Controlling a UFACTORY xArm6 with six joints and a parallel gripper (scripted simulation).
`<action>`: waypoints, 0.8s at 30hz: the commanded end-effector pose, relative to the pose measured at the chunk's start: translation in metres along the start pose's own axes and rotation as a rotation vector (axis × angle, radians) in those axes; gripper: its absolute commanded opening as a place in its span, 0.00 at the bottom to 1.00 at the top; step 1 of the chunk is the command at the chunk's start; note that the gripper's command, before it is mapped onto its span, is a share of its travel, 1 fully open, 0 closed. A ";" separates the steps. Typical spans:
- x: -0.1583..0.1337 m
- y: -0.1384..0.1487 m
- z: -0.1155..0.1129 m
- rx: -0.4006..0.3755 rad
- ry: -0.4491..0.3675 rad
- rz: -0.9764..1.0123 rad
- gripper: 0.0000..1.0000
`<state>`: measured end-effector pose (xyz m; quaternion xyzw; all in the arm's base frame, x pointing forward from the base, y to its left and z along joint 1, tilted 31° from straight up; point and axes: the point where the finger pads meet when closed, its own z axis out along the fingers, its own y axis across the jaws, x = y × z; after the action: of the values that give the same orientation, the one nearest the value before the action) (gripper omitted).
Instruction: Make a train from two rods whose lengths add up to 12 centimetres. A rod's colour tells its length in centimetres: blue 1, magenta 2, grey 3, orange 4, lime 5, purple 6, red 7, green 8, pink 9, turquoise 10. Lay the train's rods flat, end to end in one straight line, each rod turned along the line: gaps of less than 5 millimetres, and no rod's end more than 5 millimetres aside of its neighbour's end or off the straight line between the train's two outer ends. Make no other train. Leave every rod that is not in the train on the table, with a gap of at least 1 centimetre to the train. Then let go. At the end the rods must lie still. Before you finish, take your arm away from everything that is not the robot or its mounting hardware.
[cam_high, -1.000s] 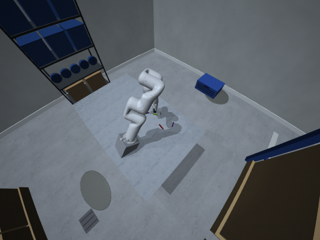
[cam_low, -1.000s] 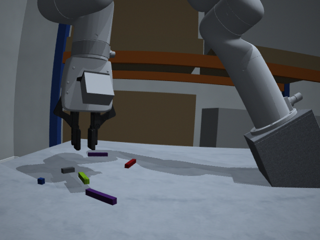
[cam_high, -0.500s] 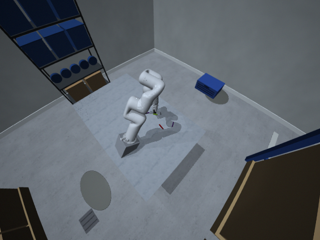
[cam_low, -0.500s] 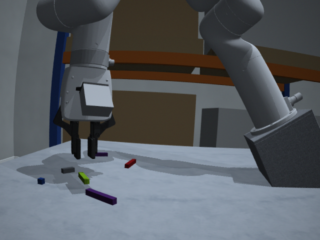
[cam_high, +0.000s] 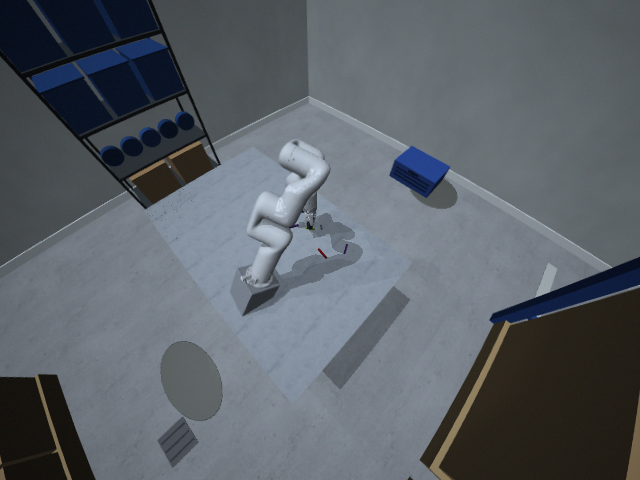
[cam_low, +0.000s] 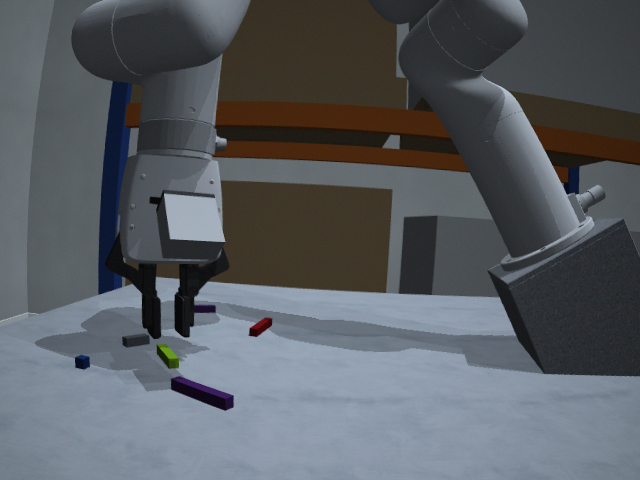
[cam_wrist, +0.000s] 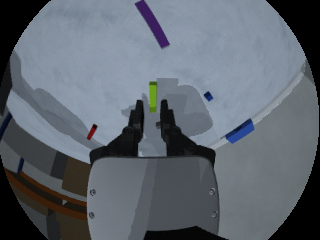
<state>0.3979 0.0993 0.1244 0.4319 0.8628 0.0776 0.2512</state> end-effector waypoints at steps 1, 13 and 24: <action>0.000 0.001 0.002 -0.003 -0.002 0.001 0.24; -0.001 0.001 0.010 -0.003 -0.002 0.001 0.24; -0.001 0.001 0.011 -0.003 -0.002 0.001 0.24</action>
<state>0.4040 0.0983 0.1148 0.4319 0.8626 0.0777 0.2518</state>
